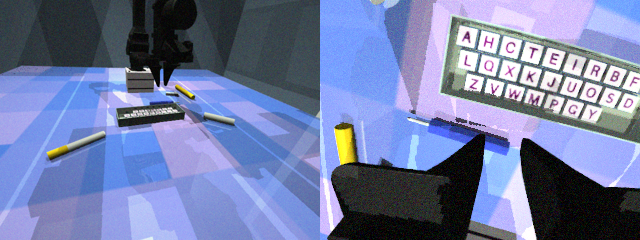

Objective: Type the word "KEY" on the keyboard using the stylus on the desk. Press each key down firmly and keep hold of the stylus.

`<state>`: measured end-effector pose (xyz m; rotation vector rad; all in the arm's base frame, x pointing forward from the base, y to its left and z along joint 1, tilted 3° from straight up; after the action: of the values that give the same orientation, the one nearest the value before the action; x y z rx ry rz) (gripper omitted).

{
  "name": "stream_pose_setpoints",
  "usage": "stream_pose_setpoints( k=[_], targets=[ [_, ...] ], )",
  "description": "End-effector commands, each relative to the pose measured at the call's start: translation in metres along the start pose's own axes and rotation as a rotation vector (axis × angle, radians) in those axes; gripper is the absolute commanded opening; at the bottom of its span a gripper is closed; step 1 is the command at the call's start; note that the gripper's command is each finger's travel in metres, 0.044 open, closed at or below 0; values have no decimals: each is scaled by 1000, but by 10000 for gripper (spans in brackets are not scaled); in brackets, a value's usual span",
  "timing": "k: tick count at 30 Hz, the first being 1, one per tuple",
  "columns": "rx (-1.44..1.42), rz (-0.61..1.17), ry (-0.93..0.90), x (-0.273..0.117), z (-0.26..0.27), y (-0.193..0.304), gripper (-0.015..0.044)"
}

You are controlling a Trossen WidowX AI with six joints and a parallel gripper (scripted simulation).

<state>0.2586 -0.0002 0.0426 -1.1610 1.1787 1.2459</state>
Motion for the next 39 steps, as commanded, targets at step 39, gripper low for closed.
stream_pose_setpoints(
  k=[39],
  targets=[
    [-1337, -381, -348, 34, 25, 47, 150]
  ],
)
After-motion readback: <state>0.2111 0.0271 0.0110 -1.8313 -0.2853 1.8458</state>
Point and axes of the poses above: the point midway between the two fingers, 35 mm back from their tips, its own x axis out along the fingers, its own z axis across the jaws, y = z × x, the point moved 1 cm from there along -x, back along the fingers, and after that the axes turned 3 degrees about x, right-handed, at the moved point
